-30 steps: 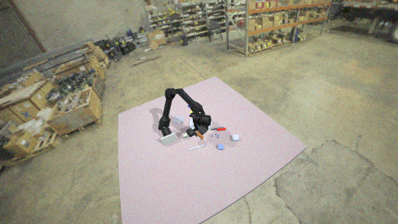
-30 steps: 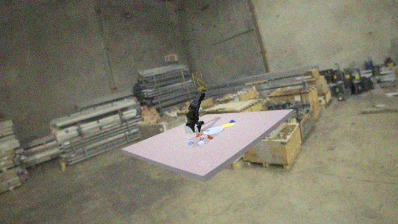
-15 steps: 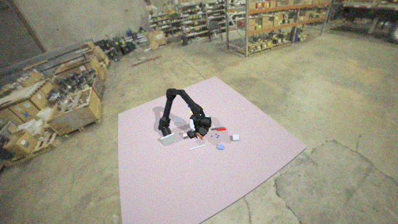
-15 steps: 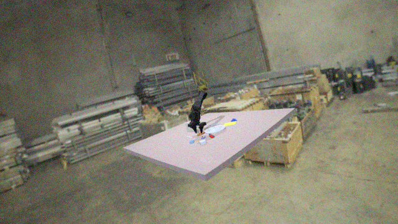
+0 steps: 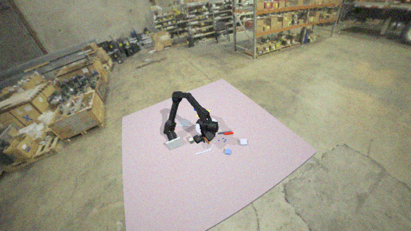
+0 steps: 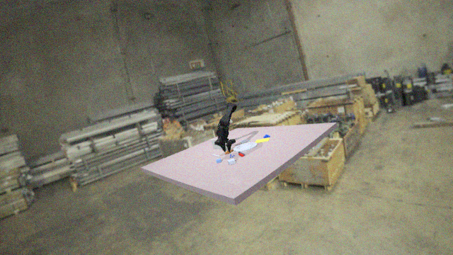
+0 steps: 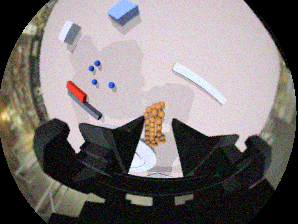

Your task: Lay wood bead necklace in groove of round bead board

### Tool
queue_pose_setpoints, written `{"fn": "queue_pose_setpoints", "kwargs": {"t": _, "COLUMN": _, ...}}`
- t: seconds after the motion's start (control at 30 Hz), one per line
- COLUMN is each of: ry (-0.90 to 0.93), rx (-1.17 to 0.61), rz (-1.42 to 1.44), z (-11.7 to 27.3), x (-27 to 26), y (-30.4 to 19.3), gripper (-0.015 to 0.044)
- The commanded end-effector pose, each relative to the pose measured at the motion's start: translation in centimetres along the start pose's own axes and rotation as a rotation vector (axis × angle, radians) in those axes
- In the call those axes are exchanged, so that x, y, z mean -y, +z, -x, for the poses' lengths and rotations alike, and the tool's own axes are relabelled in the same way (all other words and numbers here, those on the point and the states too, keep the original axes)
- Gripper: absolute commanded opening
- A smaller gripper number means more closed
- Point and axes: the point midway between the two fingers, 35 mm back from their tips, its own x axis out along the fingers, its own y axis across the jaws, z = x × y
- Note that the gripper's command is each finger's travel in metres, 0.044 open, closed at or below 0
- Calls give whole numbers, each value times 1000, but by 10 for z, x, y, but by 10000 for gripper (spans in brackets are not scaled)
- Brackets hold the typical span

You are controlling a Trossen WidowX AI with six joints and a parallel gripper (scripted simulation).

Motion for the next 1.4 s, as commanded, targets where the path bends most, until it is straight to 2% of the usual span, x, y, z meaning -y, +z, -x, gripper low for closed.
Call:
{"fn": "queue_pose_setpoints", "kwargs": {"t": 0.0, "ry": 0, "rx": 0, "rz": 1, "z": 0, "x": 0, "y": 0, "gripper": 21}}
{"fn": "queue_pose_setpoints", "kwargs": {"t": 0.03, "ry": 0, "rx": 0, "rz": 1, "z": 0, "x": 0, "y": 0, "gripper": 0}}
{"fn": "queue_pose_setpoints", "kwargs": {"t": 1.37, "ry": 0, "rx": 0, "rz": 1, "z": 0, "x": 0, "y": 0, "gripper": 0}}
